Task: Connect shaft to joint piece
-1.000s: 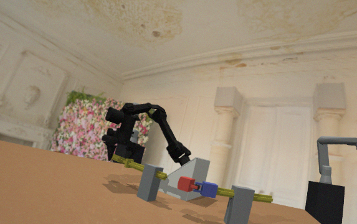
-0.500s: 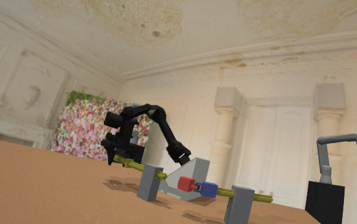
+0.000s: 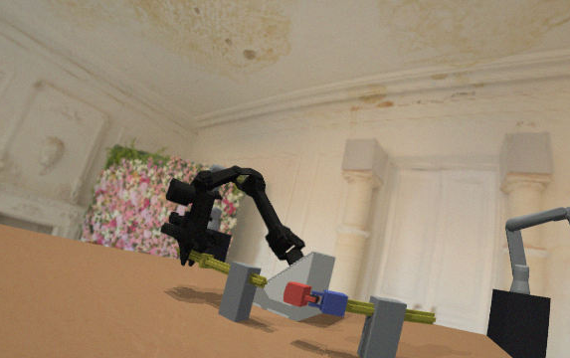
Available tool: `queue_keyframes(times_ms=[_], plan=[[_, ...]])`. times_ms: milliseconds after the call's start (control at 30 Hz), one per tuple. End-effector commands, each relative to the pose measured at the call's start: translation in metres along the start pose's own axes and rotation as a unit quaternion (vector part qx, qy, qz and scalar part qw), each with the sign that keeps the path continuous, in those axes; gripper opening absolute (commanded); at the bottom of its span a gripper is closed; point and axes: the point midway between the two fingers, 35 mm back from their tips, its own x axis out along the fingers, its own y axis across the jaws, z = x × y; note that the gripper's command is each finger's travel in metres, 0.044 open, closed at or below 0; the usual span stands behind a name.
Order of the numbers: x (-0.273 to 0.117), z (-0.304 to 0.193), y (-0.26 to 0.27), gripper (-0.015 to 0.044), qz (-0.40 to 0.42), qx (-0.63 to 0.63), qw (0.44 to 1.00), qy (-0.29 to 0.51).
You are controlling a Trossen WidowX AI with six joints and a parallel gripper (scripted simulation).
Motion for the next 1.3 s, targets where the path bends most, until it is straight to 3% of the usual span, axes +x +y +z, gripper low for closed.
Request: queue_keyframes(times_ms=[0,333,1267], plan=[[0.0004,-0.0009,0.0004,0.0102,0.001,-0.003,1.000,0.002],[0.0004,-0.0009,0.0004,0.0067,0.001,-0.003,1.000,0.002],[-0.0001,-0.0002,0.0004,0.0067,0.001,0.000,1.000,0.000]])
